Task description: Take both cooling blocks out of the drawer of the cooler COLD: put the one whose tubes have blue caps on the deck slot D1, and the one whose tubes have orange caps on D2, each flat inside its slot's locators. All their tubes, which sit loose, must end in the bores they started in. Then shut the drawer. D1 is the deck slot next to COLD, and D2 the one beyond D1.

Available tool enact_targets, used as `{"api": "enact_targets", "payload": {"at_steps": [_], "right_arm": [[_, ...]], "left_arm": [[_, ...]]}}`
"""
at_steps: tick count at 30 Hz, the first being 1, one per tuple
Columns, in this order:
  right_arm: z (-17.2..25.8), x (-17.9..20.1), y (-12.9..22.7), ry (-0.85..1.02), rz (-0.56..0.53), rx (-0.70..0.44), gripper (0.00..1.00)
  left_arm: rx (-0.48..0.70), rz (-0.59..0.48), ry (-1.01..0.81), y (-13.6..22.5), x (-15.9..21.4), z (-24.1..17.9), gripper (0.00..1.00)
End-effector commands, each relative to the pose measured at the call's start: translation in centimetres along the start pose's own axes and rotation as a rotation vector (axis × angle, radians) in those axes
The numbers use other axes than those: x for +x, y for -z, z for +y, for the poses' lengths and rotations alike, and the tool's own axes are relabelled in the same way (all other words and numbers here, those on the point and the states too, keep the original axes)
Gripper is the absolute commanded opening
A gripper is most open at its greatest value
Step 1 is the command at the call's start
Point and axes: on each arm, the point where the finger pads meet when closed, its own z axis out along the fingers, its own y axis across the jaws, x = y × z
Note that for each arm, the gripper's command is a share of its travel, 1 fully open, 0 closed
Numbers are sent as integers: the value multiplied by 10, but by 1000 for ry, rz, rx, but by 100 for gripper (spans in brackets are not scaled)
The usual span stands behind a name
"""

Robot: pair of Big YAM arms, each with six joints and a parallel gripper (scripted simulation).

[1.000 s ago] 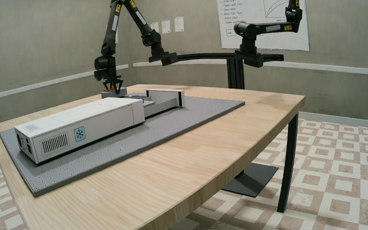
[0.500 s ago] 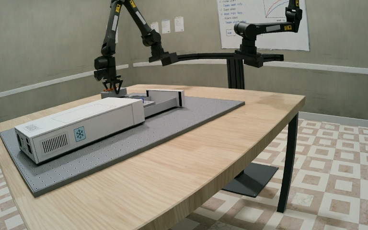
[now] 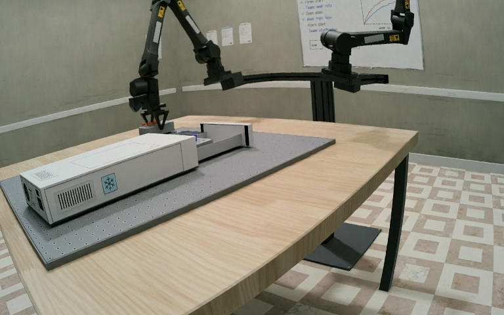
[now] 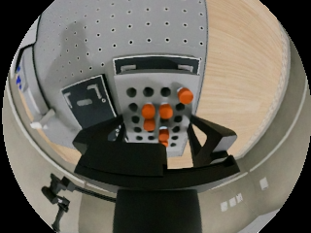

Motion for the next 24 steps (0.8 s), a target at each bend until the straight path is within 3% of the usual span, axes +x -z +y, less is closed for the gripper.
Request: {"api": "enact_targets", "payload": {"at_steps": [1, 24], "right_arm": [[-1, -43, 22, -5, -96, -12, 0], [1, -37, 10, 1, -76, -10, 0]], "left_arm": [[2, 35, 2, -8, 24, 1, 0], [2, 35, 2, -8, 24, 1, 0]]}}
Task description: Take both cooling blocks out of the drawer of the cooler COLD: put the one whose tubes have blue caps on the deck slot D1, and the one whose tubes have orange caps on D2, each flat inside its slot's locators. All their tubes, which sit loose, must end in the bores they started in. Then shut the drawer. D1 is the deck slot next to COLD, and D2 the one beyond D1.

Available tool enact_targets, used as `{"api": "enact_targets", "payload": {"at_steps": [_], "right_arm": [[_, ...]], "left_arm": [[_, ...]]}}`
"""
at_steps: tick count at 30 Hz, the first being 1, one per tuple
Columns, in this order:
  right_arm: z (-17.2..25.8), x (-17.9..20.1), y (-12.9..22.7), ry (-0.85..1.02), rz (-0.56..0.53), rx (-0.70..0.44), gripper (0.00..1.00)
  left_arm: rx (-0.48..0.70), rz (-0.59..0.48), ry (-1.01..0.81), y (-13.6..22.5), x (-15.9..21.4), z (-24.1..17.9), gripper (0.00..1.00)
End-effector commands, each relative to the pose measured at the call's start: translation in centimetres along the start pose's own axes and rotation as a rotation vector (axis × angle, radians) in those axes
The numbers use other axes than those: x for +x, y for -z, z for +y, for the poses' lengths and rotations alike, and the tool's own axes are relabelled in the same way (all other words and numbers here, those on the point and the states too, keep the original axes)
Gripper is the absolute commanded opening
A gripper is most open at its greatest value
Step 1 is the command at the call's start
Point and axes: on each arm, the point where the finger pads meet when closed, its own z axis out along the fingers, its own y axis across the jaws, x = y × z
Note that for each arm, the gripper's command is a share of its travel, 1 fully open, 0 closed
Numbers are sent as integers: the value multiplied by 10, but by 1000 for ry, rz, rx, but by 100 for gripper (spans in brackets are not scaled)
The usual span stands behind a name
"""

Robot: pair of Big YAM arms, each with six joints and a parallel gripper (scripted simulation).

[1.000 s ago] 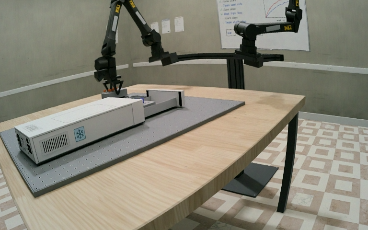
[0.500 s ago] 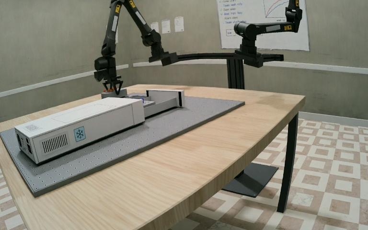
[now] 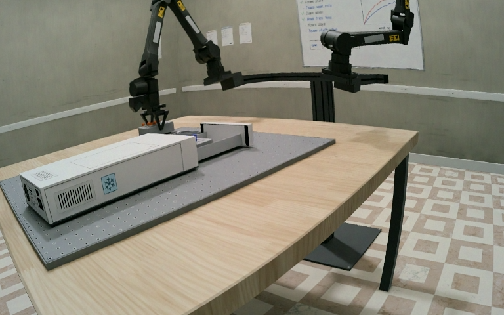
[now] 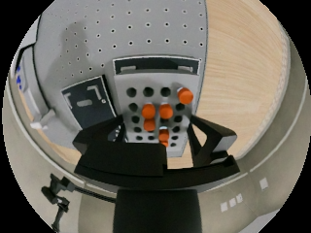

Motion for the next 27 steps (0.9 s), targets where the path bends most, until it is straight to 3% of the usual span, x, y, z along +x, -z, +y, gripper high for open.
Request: {"api": "enact_targets", "payload": {"at_steps": [1, 27], "right_arm": [[2, -36, 10, 0, -71, -10, 0], [0, -40, 17, -3, -86, -11, 0]], "left_arm": [[2, 35, 2, -8, 24, 1, 0], [2, 35, 2, -8, 24, 1, 0]]}}
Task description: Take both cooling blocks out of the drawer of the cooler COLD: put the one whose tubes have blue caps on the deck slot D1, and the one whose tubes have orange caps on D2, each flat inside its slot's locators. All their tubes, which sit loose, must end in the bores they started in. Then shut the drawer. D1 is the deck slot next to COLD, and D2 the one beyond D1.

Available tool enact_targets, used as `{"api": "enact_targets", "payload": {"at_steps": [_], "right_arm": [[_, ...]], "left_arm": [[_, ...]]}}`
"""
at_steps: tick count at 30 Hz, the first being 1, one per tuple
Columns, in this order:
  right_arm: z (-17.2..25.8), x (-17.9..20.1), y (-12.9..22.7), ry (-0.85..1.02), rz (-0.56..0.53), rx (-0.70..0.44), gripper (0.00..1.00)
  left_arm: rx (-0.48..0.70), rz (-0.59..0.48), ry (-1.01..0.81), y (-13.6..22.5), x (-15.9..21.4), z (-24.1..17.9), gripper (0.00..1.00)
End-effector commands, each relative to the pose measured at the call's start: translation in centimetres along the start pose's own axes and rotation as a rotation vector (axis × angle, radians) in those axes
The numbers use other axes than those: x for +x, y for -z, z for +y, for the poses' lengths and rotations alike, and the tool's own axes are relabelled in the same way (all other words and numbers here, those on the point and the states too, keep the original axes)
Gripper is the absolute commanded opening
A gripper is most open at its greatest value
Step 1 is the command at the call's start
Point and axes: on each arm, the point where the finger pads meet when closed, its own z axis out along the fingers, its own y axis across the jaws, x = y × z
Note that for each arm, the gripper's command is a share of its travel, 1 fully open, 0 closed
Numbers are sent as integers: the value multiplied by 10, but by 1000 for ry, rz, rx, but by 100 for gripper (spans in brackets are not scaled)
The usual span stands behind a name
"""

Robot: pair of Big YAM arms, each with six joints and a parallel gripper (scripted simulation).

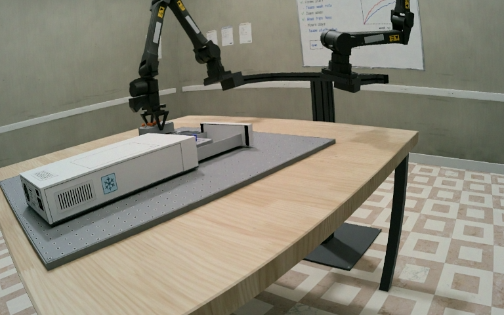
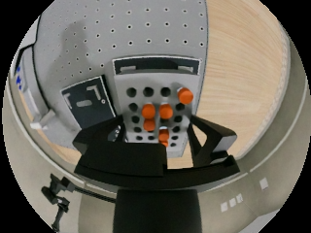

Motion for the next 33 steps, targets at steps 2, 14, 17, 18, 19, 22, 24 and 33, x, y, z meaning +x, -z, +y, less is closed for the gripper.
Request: {"api": "enact_targets", "payload": {"at_steps": [2, 14, 17, 18, 19, 22, 24, 33], "right_arm": [[0, -40, 18, -2, -87, -11, 0], [0, -40, 17, -3, -88, -11, 0], [0, -39, 16, -3, -87, -11, 0], [0, -39, 16, -3, -87, -11, 0], [0, -39, 16, -3, -86, -11, 0], [0, -39, 15, -3, -86, -11, 0], [0, -38, 15, -3, -85, -11, 0], [0, -37, 14, -3, -83, -11, 0]], "left_arm": [[2, 35, 2, -8, 24, 1, 0], [2, 35, 2, -8, 24, 1, 0], [2, 35, 2, -8, 24, 1, 0], [2, 35, 2, -8, 24, 1, 0], [2, 35, 2, -8, 24, 1, 0], [2, 35, 2, -8, 24, 1, 0], [2, 35, 2, -8, 24, 1, 0], [2, 35, 2, -8, 24, 1, 0]]}}
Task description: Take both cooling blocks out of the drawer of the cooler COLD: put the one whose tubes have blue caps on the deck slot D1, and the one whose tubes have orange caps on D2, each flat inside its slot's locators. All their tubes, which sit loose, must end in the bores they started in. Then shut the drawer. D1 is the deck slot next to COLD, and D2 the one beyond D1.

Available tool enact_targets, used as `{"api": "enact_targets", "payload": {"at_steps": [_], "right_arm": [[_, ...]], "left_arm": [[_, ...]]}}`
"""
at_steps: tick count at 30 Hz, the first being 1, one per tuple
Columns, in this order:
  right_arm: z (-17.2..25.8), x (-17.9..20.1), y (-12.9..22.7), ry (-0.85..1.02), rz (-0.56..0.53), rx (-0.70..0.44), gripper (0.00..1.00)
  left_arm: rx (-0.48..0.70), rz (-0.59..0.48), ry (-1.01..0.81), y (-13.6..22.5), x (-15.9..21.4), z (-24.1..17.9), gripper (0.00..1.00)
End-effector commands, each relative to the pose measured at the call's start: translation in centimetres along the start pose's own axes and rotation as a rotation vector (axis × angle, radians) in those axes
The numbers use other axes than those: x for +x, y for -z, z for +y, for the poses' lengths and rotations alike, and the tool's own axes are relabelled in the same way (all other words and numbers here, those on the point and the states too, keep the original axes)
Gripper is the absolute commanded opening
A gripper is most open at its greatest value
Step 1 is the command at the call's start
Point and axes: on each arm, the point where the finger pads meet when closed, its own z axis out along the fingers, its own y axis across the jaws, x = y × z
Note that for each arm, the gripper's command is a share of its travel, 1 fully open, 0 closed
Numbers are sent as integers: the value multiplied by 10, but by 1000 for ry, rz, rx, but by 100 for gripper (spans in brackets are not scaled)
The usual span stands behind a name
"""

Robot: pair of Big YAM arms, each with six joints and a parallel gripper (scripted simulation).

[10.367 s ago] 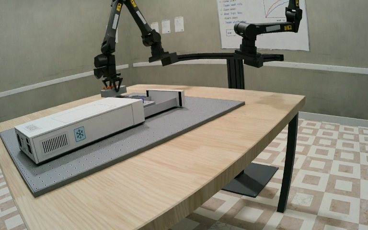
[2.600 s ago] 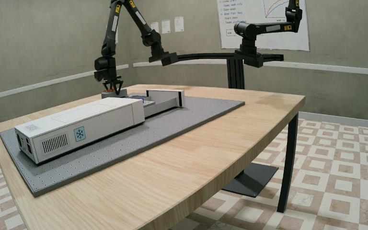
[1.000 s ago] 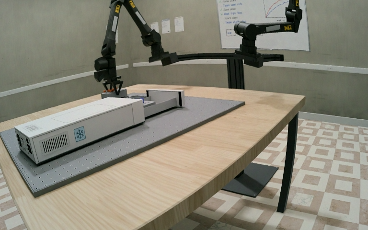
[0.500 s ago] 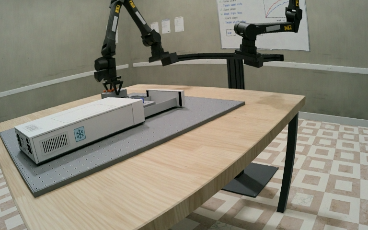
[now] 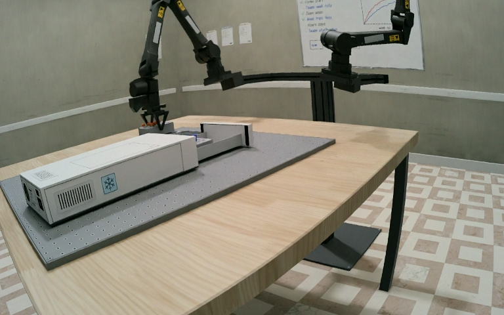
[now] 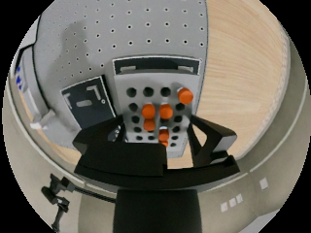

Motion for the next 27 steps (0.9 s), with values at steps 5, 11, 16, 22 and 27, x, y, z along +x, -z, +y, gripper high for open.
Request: {"api": "enact_targets", "payload": {"at_steps": [5, 11, 16, 22, 27], "right_arm": [[0, -37, 13, -3, -81, -11, 0], [0, -36, 13, -3, -80, -11, 0], [0, -36, 12, -3, -79, -10, 0], [0, -36, 12, -2, -79, -10, 0], [0, -36, 12, -3, -80, -10, 0]], "left_arm": [[2, 35, 2, -8, 24, 1, 0], [2, 35, 2, -8, 24, 1, 0], [2, 35, 2, -8, 24, 1, 0], [2, 35, 2, -8, 24, 1, 0], [2, 35, 2, -8, 24, 1, 0]]}}
